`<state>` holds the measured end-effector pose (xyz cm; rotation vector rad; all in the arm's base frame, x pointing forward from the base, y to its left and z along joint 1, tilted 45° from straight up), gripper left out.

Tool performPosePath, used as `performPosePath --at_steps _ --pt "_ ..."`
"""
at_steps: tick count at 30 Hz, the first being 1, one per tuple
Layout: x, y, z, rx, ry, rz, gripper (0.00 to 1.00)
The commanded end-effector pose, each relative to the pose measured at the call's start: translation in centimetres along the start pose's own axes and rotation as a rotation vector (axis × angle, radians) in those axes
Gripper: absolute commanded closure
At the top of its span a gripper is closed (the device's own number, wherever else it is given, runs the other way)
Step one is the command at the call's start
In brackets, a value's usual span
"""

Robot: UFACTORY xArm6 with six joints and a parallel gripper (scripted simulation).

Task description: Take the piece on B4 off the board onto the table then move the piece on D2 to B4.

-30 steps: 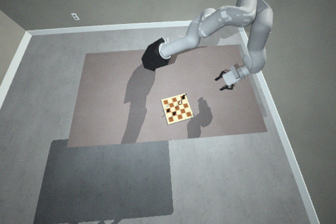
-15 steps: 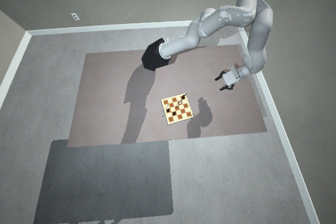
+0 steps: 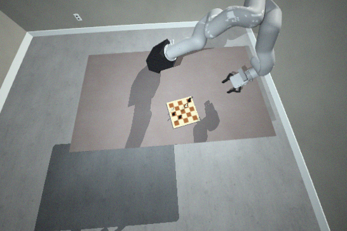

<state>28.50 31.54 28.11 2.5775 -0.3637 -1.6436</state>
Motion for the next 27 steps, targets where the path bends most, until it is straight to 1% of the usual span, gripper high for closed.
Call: performPosePath --at_steps 1,11,15,23,27 --pt "-0.1 0.0 -0.1 0.001 0.001 -0.003 0.0" --pt "-0.5 0.4 -0.1 0.001 0.001 -0.002 0.0" --pt "-1.6 1.8 -0.1 0.001 0.001 -0.002 0.0" --pt "-5.0 5.7 0.0 0.001 0.001 -0.002 0.0" --pt "-5.5 6.4 0.0 0.001 0.001 -0.002 0.0"
Point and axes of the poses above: the point where the finger pads meet when closed, its own x axis out along the fingers, its own z axis across the jaws, y = z × x, the point moved 1 cm from there along -x, back along the fingers, and after that the axes turned 1 degree about -x, right-handed, at the moved point
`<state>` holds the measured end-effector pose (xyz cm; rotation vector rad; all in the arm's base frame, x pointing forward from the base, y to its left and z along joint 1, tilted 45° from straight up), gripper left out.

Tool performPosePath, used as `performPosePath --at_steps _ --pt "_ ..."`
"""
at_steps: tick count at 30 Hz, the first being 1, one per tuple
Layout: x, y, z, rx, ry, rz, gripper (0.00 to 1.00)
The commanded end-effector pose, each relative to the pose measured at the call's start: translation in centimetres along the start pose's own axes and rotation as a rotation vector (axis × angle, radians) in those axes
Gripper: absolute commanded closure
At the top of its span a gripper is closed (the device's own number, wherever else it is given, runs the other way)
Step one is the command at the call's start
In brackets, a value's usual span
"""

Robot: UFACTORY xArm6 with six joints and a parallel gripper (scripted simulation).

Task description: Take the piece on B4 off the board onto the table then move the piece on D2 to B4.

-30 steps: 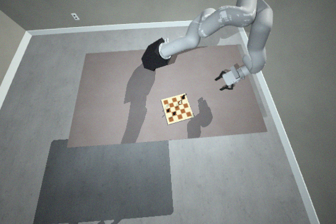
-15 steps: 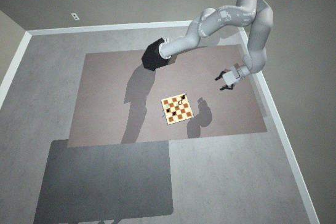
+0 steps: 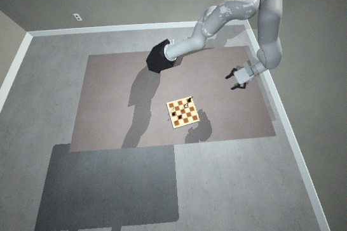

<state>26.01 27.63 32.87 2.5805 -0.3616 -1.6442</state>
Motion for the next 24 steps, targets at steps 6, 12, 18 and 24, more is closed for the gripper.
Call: performPosePath --at_steps 6,12,18,24 --pt "-1.6 1.8 0.1 0.0 0.001 0.0 0.0" --pt "-1.1 1.8 -0.1 0.016 -0.007 -0.006 0.0" --pt "0.6 3.0 -0.7 0.109 -0.049 -0.036 0.0" --pt "4.0 5.6 -1.8 0.304 -0.133 -0.101 0.0"
Point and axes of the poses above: the point where the finger pads meet when closed, its own x axis out along the fingers, its own z axis across the jaws, y = z × x, the point moved 1 cm from there along -x, back along the fingers, and after that the axes turned 1 degree about -x, right-handed, at the moved point
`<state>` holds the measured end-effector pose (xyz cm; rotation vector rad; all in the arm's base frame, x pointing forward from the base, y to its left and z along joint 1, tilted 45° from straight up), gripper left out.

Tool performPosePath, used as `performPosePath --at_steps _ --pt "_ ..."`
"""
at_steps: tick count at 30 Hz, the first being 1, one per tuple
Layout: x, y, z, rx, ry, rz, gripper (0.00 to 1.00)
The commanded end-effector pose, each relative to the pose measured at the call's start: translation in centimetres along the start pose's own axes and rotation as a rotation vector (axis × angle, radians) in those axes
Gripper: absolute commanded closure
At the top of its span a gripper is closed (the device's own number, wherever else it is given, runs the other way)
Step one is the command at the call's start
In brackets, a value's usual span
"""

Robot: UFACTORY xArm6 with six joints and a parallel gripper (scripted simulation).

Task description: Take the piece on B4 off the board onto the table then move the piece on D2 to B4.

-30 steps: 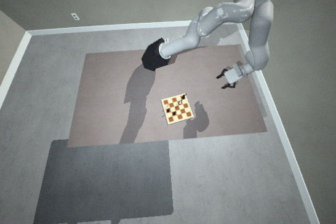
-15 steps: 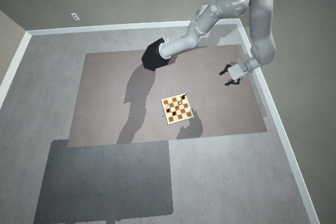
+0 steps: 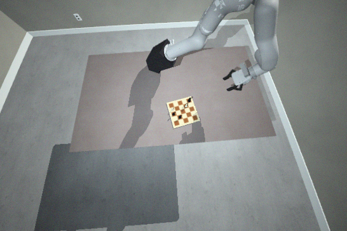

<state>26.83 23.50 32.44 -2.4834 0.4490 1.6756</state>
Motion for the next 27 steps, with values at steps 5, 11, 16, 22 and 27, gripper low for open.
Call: performPosePath --at_steps 5,11,16,22,27 --pt "4.4 3.2 -2.5 0.25 -0.117 -0.103 0.0" --pt "6.8 5.0 -3.8 0.386 -0.179 -0.147 0.0" --pt "9.6 7.0 -5.3 0.538 -0.25 -0.197 0.0" --pt "12.4 9.1 -6.7 0.692 -0.322 -0.248 0.0" --pt "13.7 10.0 -7.4 0.764 -0.357 -0.271 0.0"
Point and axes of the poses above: the point where the finger pads meet when closed, its own x axis out along the fingers, its own z axis across the jaws, y = z × x, the point moved 1 cm from there along -x, back along the fingers, and after that the axes turned 1 degree about -x, right-handed, at the moved point
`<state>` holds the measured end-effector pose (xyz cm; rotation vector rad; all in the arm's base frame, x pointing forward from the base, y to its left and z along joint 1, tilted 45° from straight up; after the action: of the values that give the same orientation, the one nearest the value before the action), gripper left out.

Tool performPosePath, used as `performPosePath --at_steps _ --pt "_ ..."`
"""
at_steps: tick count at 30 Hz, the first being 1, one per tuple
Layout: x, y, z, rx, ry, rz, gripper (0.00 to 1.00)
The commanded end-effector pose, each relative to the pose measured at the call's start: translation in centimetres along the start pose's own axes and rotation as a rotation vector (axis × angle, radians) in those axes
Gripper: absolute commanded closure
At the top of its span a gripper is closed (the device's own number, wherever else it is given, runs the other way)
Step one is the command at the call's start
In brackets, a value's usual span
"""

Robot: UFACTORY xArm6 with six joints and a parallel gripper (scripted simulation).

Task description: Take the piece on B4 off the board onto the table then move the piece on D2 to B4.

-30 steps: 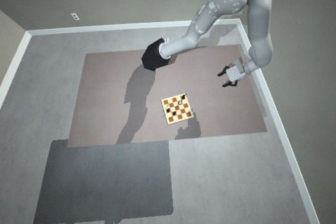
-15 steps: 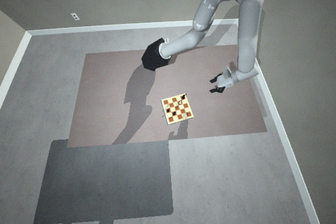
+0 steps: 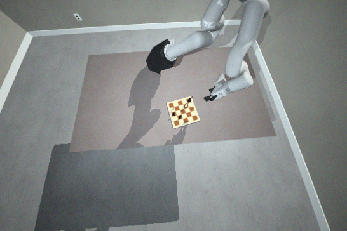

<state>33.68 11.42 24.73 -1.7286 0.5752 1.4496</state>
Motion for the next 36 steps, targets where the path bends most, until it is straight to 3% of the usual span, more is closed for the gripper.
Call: performPosePath --at_steps 1,12,13,16,17,22,30,33,36 --pt "1.4 0.4 -2.2 0.097 -0.084 -0.049 0.0" --pt "3.8 1.7 -6.4 0.303 -0.179 -0.114 0.0" --pt "4.6 2.0 -7.7 0.368 -0.212 -0.133 0.0" --pt "4.6 2.0 -7.7 0.368 -0.212 -0.133 0.0" --pt "5.3 2.4 -9.0 0.432 -0.241 -0.154 0.0" --pt "6.1 2.8 -10.3 0.496 -0.273 -0.172 0.0" --pt "8.9 4.2 -15.0 0.733 -0.385 -0.245 0.0" --pt "8.9 4.2 -15.0 0.733 -0.385 -0.245 0.0" --pt "10.4 5.0 -17.5 0.857 -0.443 -0.282 0.0"
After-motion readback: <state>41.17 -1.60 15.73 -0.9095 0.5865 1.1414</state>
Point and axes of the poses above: the point where the finger pads meet when closed, its own x axis out along the fingers, its own z axis across the jaws, y = z × x, the point moved 1 cm from there along -x, back along the fingers, and after that the axes turned 1 degree about -x, right-handed, at the moved point
